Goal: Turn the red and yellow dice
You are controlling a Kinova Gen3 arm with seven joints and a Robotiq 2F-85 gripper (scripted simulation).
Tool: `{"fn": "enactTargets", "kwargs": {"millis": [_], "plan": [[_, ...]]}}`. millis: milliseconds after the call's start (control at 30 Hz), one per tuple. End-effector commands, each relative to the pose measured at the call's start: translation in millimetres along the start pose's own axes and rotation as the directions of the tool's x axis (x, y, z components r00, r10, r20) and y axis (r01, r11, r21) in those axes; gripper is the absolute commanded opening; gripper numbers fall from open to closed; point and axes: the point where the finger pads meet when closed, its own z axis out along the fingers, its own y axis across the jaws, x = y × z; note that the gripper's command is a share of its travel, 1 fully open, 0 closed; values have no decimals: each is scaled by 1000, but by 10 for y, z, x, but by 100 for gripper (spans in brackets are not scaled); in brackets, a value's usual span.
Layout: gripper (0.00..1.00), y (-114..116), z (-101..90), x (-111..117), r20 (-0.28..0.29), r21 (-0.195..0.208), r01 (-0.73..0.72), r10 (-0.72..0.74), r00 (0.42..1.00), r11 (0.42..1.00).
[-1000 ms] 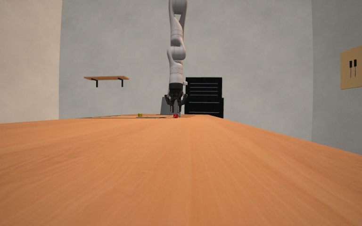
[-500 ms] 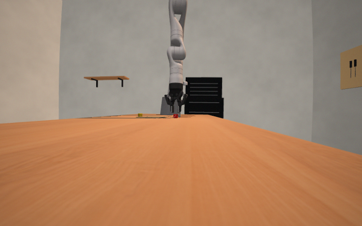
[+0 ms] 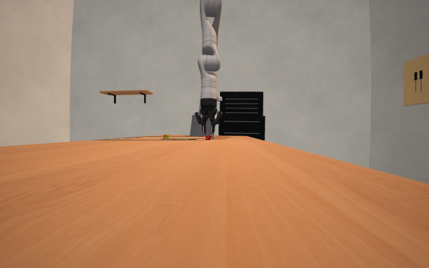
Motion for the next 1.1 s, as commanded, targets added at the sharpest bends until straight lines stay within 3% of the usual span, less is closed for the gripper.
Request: {"fn": "enactTargets", "kwargs": {"millis": [0, 733, 1067], "plan": [[35, 2, -4, -5, 1, -1, 0, 0, 1000, 1000], [35, 2, 231, -6, 1, -1, 0, 0, 1000, 1000], [35, 2, 253, -5, 1, -1, 0, 0, 1000, 1000]]}}
